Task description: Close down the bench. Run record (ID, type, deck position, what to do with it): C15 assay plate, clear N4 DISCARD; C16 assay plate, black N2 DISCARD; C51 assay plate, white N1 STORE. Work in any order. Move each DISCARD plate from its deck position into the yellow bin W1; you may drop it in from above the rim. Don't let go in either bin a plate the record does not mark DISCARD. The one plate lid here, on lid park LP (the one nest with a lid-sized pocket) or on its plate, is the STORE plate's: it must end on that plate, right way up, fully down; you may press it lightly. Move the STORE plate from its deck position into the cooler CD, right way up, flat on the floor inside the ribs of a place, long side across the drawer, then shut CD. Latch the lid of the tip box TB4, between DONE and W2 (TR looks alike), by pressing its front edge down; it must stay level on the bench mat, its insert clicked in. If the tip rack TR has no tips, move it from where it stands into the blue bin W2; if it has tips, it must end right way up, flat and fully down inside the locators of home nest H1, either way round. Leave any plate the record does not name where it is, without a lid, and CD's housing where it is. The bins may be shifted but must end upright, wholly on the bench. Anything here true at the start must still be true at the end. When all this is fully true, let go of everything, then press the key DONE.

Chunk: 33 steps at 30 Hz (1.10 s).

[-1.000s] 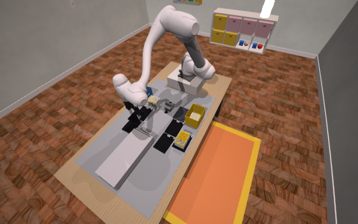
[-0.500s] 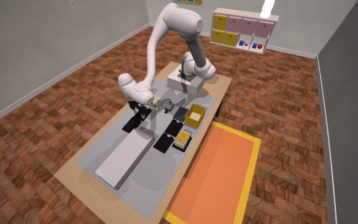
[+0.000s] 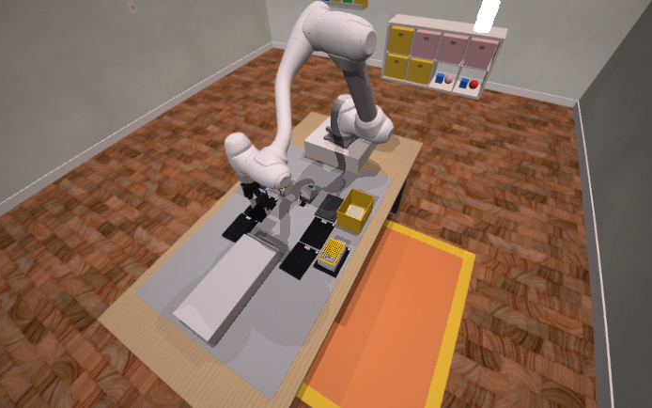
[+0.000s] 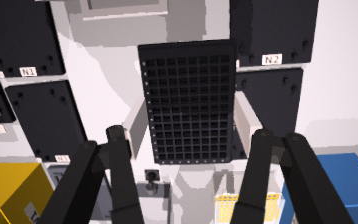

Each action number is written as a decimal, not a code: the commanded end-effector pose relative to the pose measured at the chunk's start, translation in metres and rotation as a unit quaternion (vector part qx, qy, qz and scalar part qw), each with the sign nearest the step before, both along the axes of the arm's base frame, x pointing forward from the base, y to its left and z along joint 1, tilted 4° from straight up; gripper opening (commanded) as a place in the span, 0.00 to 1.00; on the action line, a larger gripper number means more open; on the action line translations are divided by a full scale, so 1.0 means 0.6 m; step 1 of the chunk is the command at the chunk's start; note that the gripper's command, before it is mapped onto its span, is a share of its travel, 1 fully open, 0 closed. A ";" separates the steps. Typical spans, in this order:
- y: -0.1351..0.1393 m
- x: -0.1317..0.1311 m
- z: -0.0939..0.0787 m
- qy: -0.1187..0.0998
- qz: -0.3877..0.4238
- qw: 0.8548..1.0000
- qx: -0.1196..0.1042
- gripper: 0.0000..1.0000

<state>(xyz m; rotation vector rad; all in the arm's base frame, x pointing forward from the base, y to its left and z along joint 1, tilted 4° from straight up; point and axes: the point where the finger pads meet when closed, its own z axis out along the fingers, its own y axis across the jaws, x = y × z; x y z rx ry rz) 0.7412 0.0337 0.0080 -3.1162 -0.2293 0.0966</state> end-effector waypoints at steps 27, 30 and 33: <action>0.091 -0.080 0.007 -0.001 0.000 1.000 0.001 0.00; 0.101 -0.089 0.007 -0.001 0.000 1.000 0.001 0.00; 0.110 -0.098 0.008 -0.001 0.000 1.000 0.001 0.00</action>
